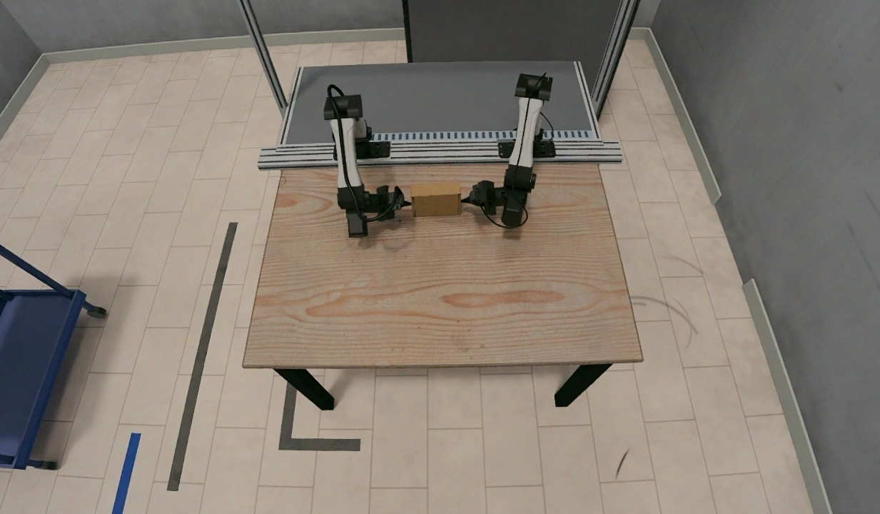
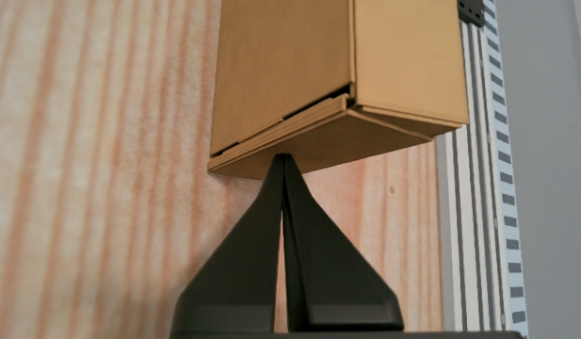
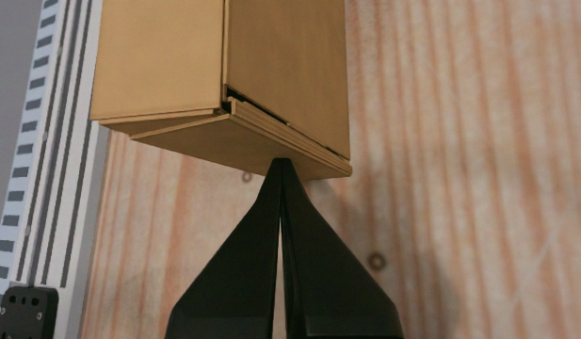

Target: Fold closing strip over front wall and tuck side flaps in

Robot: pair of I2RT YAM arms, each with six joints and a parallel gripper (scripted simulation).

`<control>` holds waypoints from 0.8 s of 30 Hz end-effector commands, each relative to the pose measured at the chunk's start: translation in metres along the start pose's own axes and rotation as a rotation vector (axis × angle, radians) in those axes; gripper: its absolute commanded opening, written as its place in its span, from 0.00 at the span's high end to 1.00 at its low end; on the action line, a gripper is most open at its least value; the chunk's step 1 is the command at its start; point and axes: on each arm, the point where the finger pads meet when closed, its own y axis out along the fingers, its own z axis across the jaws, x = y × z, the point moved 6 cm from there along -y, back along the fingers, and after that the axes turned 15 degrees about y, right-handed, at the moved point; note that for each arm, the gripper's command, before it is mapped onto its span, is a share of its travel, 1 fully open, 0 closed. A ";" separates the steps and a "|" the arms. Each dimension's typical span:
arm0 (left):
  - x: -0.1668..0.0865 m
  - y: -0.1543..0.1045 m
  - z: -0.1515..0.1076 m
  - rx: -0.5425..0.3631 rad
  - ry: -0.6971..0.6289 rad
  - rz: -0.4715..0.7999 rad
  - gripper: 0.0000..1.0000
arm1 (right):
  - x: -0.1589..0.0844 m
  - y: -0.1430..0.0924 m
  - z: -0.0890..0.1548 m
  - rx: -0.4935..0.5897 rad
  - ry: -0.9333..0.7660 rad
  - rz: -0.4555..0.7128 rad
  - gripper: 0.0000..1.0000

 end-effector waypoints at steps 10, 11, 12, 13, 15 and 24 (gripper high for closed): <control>0.021 -0.001 -0.003 -0.009 0.042 -0.017 0.99 | 0.010 0.002 0.007 0.022 0.000 -0.004 0.99; 0.024 -0.003 -0.005 -0.007 0.049 -0.018 0.99 | 0.012 0.001 0.010 0.017 -0.011 -0.006 0.99; 0.026 -0.004 -0.005 -0.005 0.053 -0.019 0.99 | 0.018 -0.002 0.012 0.007 -0.031 -0.010 0.99; 0.025 -0.003 -0.004 -0.007 0.048 -0.018 0.99 | 0.020 -0.004 0.016 0.002 -0.043 -0.012 0.99; 0.024 -0.003 -0.005 -0.009 0.042 -0.017 0.99 | 0.021 -0.005 0.017 0.001 -0.044 -0.012 0.99; 0.029 -0.005 -0.006 -0.009 0.046 -0.017 0.99 | 0.022 -0.006 0.020 0.006 -0.036 -0.011 0.99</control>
